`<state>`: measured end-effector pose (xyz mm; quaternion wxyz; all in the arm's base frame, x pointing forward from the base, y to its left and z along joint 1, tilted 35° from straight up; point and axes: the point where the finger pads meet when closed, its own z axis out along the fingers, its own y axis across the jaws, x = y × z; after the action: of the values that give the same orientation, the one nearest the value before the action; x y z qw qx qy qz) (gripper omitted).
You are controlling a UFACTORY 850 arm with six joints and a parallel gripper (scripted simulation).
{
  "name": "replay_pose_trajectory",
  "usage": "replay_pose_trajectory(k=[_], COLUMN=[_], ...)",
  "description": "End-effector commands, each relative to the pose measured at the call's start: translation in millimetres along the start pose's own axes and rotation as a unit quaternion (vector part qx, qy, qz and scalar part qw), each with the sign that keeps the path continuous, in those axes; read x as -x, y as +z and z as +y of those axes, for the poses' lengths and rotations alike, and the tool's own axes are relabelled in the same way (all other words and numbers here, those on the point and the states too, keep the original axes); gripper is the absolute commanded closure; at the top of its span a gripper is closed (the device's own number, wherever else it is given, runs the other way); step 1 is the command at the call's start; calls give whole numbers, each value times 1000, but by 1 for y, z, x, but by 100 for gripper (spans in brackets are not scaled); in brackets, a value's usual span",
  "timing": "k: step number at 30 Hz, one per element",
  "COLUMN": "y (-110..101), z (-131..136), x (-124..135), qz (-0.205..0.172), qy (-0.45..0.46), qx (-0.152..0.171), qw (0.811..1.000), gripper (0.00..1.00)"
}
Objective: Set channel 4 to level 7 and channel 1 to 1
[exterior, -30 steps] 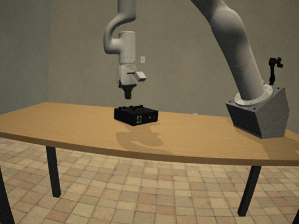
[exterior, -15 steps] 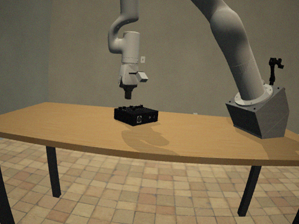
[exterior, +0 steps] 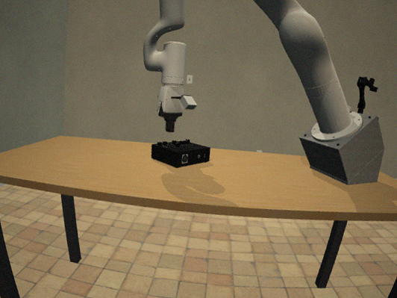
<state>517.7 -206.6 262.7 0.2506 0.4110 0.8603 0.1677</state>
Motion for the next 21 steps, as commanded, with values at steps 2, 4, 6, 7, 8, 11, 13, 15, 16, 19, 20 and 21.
replay_pose_trajectory(k=[2, 4, 6, 7, 8, 11, 13, 15, 16, 19, 20, 21], y=[0, 0, 1, 1, 1, 1, 2, 3, 4, 6, 6, 7], z=[0, 0, 0, 0, 0, 0, 0, 0, 0, 0, 0, 0], x=[1, 1, 1, 1, 1, 1, 1, 1, 1, 0, 0, 0], qz=[-1, -1, -1, -1, -1, -1, -1, -1, -1, -1, -1, -1], qy=[0, 0, 0, 0, 0, 0, 0, 0, 0, 0, 0, 0], qx=[0, 0, 0, 0, 0, 1, 1, 1, 1, 1, 1, 1], qw=[1000, 1000, 1000, 1000, 1000, 1000, 1000, 1000, 1000, 1000, 1000, 1000], gripper=[100, 100, 100, 100, 100, 100, 100, 100, 100, 100, 100, 100])
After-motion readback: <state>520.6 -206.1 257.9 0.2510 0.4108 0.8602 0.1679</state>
